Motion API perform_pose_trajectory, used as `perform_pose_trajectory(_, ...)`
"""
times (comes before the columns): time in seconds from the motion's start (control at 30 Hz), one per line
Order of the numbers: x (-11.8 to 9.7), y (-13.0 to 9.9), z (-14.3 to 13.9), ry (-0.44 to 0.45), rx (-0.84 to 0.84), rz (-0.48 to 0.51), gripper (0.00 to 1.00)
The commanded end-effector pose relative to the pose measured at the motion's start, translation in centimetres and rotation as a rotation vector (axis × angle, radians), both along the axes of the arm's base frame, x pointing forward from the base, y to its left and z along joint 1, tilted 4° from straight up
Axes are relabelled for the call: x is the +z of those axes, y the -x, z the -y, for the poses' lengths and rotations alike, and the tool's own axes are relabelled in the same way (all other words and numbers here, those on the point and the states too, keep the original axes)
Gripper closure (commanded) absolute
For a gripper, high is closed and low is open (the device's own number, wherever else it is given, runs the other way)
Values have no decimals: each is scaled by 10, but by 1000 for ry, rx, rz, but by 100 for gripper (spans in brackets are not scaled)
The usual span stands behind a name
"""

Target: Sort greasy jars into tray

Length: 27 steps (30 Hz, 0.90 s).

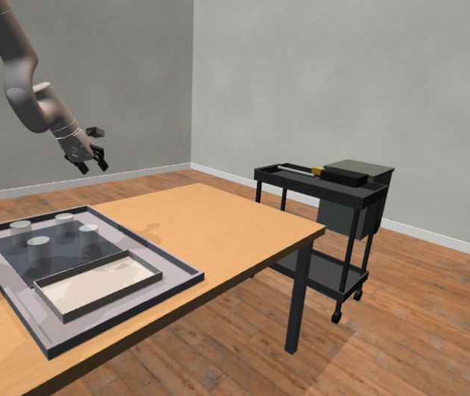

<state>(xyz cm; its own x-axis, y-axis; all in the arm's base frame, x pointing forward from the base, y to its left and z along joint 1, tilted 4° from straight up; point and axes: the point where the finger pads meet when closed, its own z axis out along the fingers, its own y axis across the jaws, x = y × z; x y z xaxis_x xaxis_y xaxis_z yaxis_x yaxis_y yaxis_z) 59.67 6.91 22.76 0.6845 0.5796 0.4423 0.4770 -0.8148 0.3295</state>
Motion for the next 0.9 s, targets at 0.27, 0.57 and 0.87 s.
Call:
perform_pose_trajectory(0.27,-18,50,1,-65,-156,-147,0)
perform_pose_trajectory(0.57,-28,74,2,-107,-229,-200,0)
perform_pose_trajectory(0.87,-37,96,2,-139,-298,-247,0)
